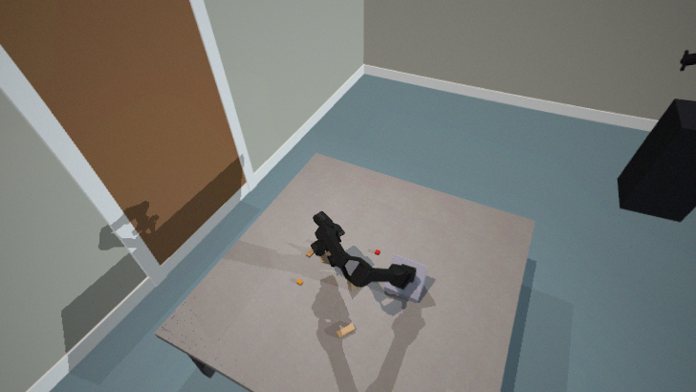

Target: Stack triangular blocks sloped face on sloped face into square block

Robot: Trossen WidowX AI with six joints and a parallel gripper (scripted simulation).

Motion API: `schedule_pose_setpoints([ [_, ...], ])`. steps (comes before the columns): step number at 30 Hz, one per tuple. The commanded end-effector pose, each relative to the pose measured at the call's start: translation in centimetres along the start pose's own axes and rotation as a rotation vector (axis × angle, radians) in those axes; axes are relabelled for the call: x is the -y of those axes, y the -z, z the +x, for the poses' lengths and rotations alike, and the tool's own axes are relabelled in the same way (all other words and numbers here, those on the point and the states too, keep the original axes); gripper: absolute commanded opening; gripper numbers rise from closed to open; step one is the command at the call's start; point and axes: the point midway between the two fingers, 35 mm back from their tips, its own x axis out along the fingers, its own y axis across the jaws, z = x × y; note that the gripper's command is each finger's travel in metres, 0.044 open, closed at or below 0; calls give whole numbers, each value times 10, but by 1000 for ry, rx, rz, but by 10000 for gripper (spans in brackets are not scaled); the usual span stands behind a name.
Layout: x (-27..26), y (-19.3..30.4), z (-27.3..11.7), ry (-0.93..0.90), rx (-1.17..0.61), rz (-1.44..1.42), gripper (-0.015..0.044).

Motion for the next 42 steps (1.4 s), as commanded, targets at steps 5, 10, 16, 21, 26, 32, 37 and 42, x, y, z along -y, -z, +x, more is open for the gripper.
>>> schedule_pose_setpoints([
  [5,-6,32,-22,27,-15,0,0],
  [10,-13,51,-33,32,-24,4,0],
  [16,-24,75,-45,32,-30,7,0],
  [21,-36,93,-53,26,-30,8,0],
  [26,-50,110,-60,15,-25,7,0],
  [32,-71,129,-66,-5,-8,2,0],
  [37,-88,140,-69,-22,11,-6,0],
  [42,-87,139,-63,-20,9,-5,0],
])
